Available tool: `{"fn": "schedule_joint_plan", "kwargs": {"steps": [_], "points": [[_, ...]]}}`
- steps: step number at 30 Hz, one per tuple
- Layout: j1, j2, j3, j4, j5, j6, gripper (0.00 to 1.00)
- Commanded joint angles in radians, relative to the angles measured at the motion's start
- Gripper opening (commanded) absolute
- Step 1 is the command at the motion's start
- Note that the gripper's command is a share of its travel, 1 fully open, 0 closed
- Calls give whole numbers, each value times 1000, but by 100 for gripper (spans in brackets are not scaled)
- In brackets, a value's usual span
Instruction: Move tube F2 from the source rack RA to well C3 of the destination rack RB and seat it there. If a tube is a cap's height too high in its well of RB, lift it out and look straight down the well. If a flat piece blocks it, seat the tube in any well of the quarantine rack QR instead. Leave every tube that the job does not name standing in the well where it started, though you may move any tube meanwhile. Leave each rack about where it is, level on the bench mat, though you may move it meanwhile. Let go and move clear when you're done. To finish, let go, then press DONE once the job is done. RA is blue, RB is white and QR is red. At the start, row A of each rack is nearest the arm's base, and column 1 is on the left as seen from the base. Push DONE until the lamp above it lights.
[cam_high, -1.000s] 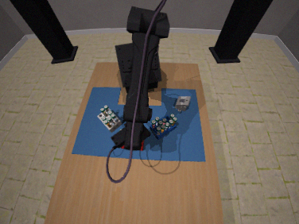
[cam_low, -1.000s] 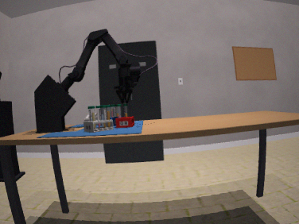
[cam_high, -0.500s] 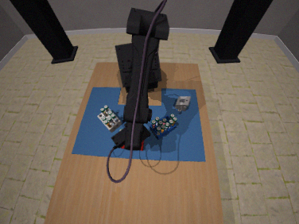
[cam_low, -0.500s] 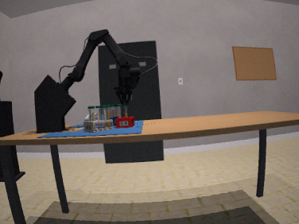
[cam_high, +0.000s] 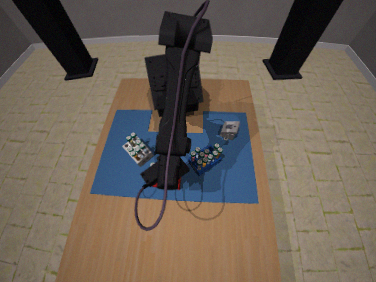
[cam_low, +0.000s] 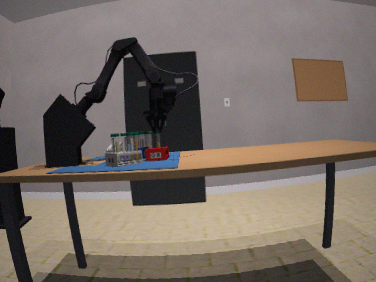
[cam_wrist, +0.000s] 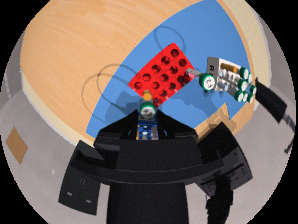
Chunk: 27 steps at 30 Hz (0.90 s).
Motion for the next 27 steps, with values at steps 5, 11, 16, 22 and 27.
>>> {"fn": "schedule_joint_plan", "kwargs": {"steps": [5, 11, 16, 22, 27], "points": [[1, -4, -1, 11, 7, 2, 0], [1, -4, -1, 11, 7, 2, 0], [1, -4, -1, 11, 7, 2, 0], [1, -4, -1, 11, 7, 2, 0], [1, -4, -1, 11, 7, 2, 0]]}}
